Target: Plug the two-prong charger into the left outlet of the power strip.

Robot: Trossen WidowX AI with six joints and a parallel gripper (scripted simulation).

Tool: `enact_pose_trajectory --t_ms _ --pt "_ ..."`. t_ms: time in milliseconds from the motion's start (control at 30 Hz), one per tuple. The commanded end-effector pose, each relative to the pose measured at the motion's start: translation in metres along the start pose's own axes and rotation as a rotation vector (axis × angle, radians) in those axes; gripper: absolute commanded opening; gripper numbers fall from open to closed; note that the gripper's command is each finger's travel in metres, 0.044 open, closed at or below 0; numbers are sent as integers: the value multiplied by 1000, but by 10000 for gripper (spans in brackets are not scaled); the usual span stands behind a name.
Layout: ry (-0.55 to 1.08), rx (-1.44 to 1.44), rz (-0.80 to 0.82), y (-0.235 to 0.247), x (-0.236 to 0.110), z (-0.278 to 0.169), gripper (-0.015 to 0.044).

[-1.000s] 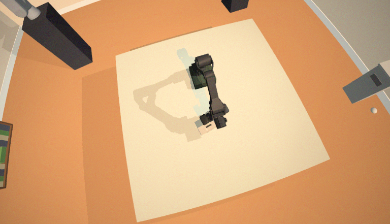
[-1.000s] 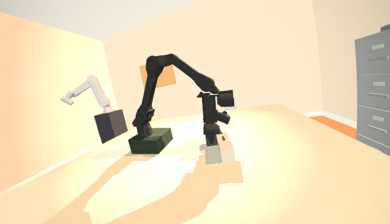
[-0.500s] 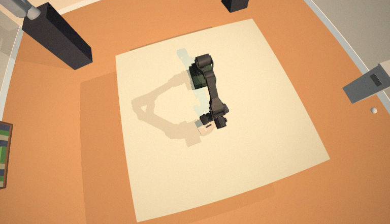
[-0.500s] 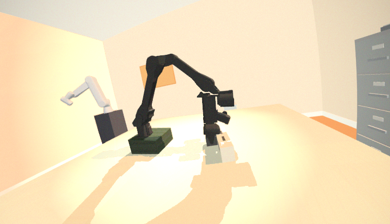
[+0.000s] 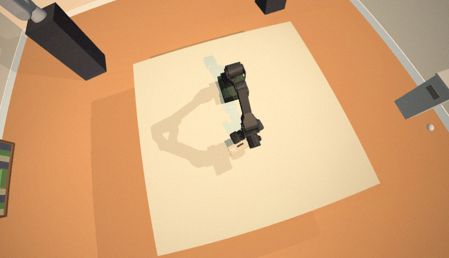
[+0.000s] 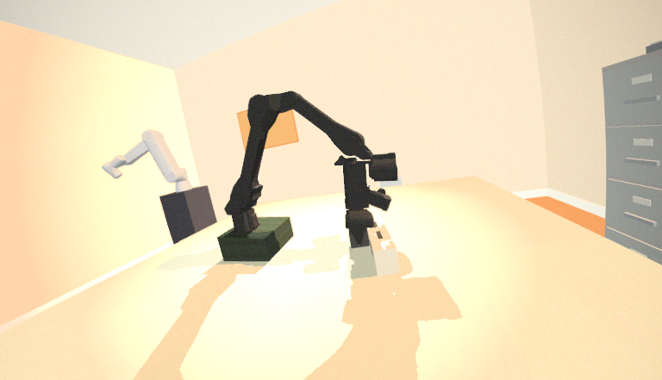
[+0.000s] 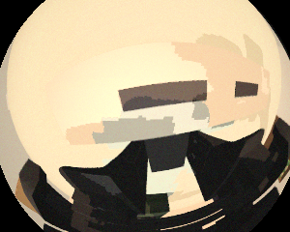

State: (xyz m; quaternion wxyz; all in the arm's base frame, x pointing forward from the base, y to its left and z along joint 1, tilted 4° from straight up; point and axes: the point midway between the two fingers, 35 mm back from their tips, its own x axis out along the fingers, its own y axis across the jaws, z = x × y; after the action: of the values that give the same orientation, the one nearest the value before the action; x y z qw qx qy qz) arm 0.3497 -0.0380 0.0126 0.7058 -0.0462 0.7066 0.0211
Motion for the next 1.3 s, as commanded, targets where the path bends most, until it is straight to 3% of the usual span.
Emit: enact_pose_trajectory --t_ms 0,367,1267 --pt "-2 0 0 0 0 1 157" --pt "-3 0 0 0 0 0 440" --pt "-18 -1 0 0 1 -6 440"
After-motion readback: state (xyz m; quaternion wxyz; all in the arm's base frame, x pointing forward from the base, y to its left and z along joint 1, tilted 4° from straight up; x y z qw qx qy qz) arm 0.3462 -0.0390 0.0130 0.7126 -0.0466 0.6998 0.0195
